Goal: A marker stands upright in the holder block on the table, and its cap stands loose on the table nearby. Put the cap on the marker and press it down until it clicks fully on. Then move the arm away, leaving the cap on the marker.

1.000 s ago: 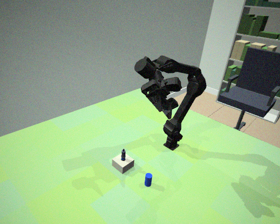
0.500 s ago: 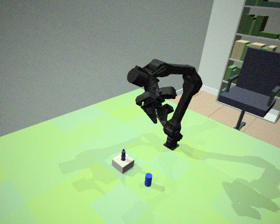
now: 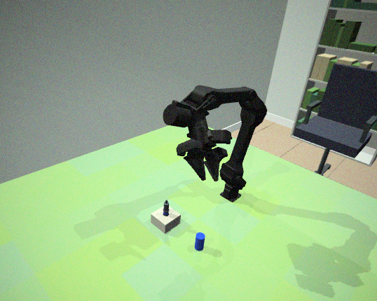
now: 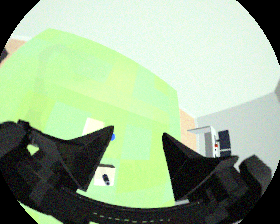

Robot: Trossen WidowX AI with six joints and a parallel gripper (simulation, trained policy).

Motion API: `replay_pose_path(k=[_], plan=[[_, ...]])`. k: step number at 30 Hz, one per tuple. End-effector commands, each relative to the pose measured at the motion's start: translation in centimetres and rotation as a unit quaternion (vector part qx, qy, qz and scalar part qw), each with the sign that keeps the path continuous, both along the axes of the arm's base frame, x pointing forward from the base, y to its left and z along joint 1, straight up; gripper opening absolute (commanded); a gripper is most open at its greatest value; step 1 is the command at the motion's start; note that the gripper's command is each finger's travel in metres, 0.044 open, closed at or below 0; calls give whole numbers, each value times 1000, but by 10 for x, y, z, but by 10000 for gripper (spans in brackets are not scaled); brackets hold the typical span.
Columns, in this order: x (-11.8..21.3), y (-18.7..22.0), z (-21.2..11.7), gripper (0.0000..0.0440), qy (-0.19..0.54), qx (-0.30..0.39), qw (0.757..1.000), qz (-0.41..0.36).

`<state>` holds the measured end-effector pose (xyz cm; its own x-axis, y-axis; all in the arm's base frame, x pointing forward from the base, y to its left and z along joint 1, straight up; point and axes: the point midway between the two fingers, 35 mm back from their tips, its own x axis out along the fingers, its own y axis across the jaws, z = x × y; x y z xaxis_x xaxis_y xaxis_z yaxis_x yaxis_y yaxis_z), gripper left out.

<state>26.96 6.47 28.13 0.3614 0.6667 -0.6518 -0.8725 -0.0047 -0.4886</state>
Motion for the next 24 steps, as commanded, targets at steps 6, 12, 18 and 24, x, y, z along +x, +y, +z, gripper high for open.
replay_pose_path(k=[6, 12, 18, 24], plan=[[10, -3, -17, 320, 26, -38, 999, 16], [16, -4, -29, 320, 44, -62, 997, 25], [21, -6, -39, 320, 60, -85, 994, 34], [27, -8, -50, 320, 75, -109, 990, 44]])
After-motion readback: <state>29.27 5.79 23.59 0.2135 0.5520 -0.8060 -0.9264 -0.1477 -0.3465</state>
